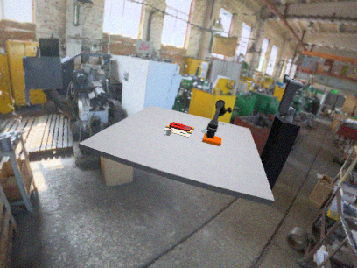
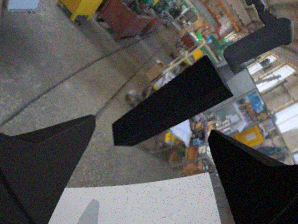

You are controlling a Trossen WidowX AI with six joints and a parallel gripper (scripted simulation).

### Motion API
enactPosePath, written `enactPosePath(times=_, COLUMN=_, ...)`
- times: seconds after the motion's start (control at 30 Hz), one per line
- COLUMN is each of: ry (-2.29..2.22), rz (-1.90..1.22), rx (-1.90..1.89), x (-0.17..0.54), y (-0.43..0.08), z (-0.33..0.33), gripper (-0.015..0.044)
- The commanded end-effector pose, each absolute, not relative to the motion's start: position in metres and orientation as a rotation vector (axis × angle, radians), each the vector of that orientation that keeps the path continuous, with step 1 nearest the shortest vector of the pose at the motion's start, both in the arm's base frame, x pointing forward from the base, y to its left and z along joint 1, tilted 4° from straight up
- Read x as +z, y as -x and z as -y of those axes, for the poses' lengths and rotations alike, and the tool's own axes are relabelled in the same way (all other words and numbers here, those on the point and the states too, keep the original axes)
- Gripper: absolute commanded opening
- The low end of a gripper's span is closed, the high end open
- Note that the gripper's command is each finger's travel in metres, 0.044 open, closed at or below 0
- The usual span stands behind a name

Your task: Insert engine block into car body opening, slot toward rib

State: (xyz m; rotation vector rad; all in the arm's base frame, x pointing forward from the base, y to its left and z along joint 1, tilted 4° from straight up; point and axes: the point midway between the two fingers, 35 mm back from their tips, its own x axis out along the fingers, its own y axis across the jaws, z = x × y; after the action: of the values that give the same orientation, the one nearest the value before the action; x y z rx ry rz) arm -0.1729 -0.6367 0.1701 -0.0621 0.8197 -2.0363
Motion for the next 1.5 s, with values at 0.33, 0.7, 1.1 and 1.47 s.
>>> enactPosePath(times=0.33, ry=-0.042, rz=-0.804, rx=-1.603, x=0.151, y=-0.064, z=0.628, gripper=0.044)
enactPosePath(times=0.7, ry=-0.113, rz=-0.859, rx=-1.234, x=0.138, y=-0.249, z=0.543, gripper=0.044)
enactPosePath(times=1.1, ry=-0.166, rz=-0.981, rx=-0.847, x=0.128, y=-0.396, z=0.379, gripper=0.044)
enactPosePath(times=1.47, ry=-0.169, rz=-1.154, rx=-0.515, x=0.125, y=-0.453, z=0.188, gripper=0.044)
